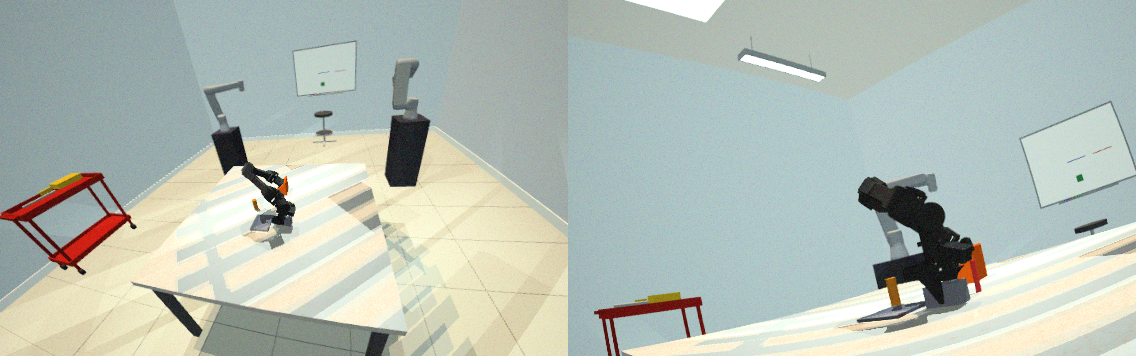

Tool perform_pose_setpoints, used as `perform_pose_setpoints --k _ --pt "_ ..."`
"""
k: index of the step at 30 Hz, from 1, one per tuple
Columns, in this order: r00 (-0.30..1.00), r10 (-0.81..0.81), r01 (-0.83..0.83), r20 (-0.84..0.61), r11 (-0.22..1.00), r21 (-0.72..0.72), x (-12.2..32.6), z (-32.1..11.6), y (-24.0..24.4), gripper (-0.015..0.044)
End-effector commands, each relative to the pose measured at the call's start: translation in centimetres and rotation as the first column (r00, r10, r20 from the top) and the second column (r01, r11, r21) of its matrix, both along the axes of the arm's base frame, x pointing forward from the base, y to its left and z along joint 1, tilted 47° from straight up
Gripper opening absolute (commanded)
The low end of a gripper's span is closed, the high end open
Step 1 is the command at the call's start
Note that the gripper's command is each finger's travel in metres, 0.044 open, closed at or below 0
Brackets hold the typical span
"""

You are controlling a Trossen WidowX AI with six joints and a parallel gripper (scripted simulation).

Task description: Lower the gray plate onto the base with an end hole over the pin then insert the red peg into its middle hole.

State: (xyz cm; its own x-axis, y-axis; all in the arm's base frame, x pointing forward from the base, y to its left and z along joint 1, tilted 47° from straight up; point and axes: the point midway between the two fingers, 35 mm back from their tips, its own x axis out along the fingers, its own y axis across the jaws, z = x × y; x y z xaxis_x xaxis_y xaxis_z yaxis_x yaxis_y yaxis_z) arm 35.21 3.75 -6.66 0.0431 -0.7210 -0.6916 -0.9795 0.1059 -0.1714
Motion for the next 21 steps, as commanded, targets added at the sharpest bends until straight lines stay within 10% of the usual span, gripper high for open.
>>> perform_pose_setpoints --k 1,21 --pt "1.0 0.003 -0.003 -0.002 1.0 -0.003 0.0 -0.01 -0.04 0.0085" --pt "1.0 0.019 -0.019 0.015 1.0 0.0 0.29 0.42 0.56 0.0"
